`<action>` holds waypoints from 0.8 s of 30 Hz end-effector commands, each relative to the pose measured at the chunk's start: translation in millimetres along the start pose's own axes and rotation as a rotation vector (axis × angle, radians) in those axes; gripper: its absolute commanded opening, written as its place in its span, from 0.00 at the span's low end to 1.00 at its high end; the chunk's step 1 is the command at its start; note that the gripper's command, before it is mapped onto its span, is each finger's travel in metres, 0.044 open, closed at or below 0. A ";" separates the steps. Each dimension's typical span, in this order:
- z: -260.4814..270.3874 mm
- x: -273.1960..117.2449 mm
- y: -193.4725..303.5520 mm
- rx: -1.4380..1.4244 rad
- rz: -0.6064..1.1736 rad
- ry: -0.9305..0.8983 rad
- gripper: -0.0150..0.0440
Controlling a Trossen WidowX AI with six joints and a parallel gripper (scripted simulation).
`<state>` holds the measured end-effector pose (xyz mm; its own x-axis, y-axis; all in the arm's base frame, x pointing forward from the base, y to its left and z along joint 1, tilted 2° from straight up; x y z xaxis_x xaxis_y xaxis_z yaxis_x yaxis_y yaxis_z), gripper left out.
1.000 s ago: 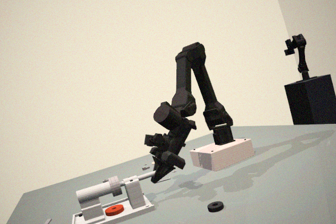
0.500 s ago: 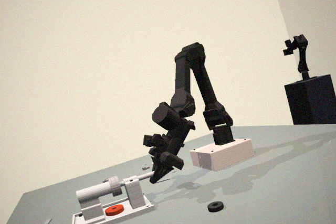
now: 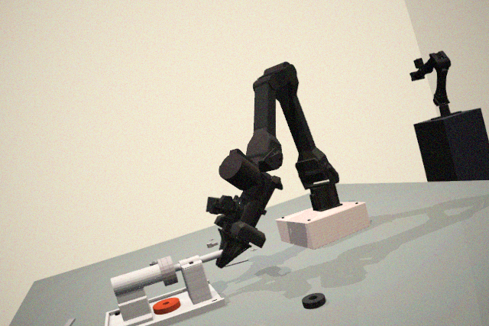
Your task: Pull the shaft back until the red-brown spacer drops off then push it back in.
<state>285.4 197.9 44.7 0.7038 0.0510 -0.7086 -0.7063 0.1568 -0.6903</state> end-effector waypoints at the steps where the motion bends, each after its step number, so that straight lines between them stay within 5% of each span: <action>1: 1.1 1.2 -2.5 0.000 -0.004 -0.001 0.25; 24: 2.1 5.7 -7.2 0.000 -0.004 -0.001 0.25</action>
<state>292.2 198.4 44.9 0.7042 0.0510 -0.7082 -0.7059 0.1568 -0.6907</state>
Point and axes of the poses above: the point midway between the two fingers, 35 mm back from their tips, its own x axis out along the fingers, its own z axis across the jaws, y = z × x, the point moved 4 cm from there along -x, back along the fingers, and after that the axes turned 13 degrees about x, right-handed, at the moved point
